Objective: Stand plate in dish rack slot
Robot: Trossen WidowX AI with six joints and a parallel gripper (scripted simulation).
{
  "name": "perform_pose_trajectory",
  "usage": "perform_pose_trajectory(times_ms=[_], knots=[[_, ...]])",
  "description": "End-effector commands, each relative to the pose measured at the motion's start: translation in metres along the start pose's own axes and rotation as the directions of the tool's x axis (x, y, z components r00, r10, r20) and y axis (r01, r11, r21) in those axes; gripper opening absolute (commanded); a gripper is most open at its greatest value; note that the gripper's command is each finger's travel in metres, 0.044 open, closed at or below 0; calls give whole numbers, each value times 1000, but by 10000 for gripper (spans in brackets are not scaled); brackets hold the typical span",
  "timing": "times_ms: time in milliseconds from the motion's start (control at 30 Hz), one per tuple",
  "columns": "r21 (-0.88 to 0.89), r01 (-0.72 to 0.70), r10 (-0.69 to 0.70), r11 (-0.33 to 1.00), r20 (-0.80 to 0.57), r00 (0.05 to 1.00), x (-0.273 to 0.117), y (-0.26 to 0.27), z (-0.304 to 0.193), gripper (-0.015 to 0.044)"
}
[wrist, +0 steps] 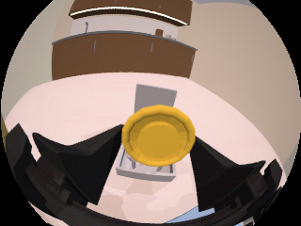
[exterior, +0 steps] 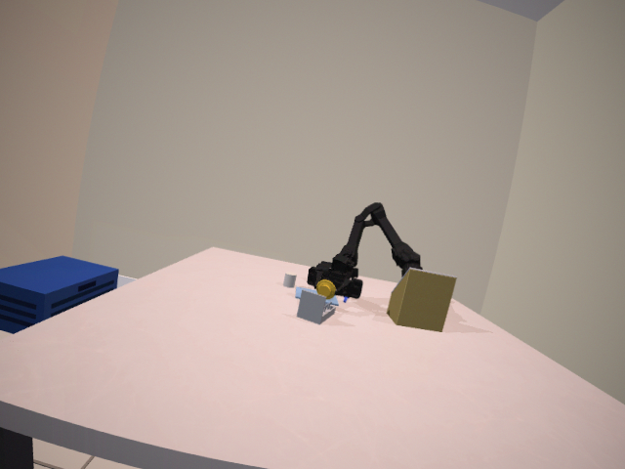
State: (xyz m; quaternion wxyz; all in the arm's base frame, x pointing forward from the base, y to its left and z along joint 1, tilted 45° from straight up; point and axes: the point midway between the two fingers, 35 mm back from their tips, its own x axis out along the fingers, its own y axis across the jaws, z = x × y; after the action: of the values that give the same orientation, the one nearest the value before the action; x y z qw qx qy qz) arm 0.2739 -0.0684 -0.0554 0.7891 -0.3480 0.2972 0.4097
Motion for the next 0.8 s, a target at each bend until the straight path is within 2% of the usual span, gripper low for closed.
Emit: perform_pose_trajectory(times_ms=[0,767], knots=[[2,-7,7,1000,0,1000,10,3,1,0],[1,-9,9,1000,-1,1000,25,7,-13,0]])
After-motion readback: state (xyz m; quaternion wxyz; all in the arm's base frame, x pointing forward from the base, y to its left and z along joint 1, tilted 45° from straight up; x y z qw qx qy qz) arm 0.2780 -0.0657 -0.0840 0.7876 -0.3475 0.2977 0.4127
